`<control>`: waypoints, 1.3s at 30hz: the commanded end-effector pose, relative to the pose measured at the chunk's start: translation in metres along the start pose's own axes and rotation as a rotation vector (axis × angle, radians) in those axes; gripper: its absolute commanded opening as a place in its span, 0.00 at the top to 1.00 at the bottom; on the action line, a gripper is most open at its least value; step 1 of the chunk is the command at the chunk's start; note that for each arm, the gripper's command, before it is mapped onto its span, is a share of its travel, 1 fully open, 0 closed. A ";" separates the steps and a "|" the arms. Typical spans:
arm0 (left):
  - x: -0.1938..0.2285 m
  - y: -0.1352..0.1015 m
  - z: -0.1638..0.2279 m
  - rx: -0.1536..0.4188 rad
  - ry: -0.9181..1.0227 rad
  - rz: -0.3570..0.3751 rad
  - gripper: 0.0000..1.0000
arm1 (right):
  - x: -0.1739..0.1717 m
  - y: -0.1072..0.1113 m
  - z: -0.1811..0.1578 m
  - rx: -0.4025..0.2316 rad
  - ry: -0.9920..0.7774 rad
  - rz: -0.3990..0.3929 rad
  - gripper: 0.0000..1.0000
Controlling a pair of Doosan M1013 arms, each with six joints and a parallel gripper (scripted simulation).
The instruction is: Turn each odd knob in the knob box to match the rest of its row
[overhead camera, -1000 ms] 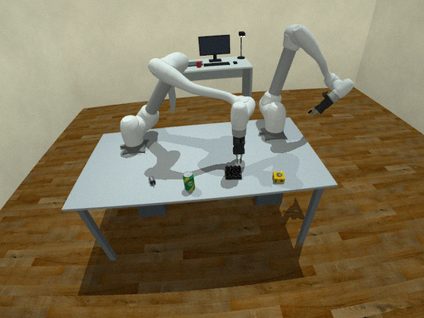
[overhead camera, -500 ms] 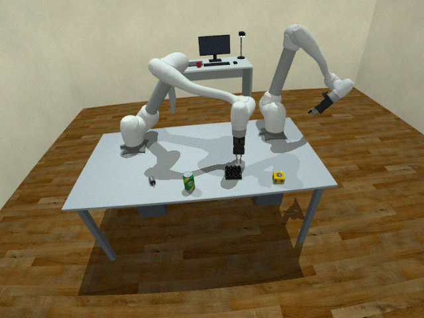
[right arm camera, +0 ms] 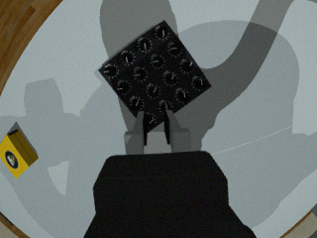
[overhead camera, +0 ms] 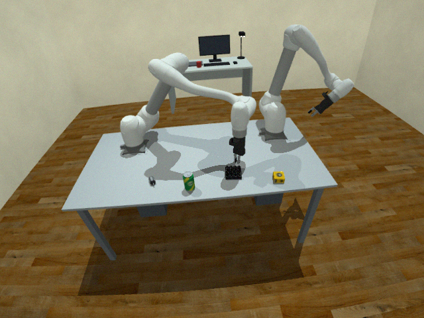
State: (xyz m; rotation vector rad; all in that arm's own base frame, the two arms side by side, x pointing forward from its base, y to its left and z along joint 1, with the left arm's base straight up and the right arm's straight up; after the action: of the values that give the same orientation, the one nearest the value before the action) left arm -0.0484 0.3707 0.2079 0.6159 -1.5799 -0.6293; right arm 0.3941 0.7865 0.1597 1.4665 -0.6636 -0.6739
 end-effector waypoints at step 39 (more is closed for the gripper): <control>0.000 0.000 0.000 0.000 0.000 -0.001 0.00 | -0.005 0.012 0.007 0.007 -1.551 0.002 0.54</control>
State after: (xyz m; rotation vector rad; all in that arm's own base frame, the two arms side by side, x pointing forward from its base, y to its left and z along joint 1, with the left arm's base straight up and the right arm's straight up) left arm -0.0484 0.3707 0.2079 0.6159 -1.5799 -0.6293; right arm 0.3867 0.7835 0.1697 0.7749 -1.7098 -1.7204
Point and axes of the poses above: on each arm, the point where the finger pads meet when closed, its own y axis back along the fingers, its own z axis across the jaws, x = y × z, the point moved 7 cm from there along y, back along the fingers, and after that the axes turned 10 degrees about -y, right-handed, at the moved point
